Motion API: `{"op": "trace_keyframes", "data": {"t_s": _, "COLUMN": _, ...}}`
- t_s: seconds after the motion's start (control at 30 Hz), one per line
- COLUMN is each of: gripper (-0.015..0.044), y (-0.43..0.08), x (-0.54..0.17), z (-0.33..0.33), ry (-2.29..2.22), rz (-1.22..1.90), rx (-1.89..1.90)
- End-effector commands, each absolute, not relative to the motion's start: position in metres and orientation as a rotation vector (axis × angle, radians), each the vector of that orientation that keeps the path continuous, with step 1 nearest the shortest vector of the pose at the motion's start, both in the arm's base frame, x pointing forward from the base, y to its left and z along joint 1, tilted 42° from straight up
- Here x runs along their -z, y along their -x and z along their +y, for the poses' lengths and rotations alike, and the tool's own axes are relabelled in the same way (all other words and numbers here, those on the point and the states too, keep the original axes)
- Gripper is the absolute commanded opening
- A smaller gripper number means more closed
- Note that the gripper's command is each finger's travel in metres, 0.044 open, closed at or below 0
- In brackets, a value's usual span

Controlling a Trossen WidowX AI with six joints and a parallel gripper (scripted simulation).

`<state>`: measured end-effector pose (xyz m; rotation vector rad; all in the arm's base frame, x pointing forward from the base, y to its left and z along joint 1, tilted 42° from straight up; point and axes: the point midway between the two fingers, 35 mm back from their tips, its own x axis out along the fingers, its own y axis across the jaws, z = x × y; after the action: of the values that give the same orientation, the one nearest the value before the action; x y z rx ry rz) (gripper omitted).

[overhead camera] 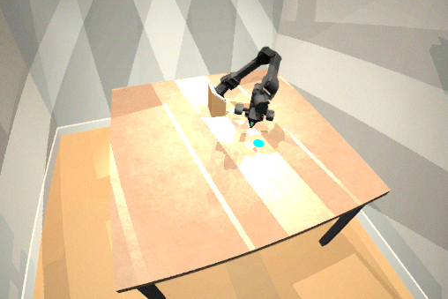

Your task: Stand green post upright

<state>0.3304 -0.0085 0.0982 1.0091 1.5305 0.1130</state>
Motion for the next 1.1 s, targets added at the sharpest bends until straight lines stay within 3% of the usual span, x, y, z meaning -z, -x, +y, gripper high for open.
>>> {"op": "trace_keyframes", "data": {"t_s": 0.0, "gripper": 0.0023, "y": -0.333, "x": -0.112, "z": 0.000, "ry": -0.987, "rz": 1.509, "rx": -0.144}}
{"op": "trace_keyframes", "data": {"t_s": 0.5, "gripper": 0.0023, "y": -0.332, "x": -0.143, "z": 0.035, "ry": -0.917, "rz": 1.489, "rx": -0.247}}
{"op": "trace_keyframes", "data": {"t_s": 1.07, "gripper": 0.0023, "y": -0.332, "x": -0.132, "z": 0.038, "ry": -0.837, "rz": 1.472, "rx": -0.195}}
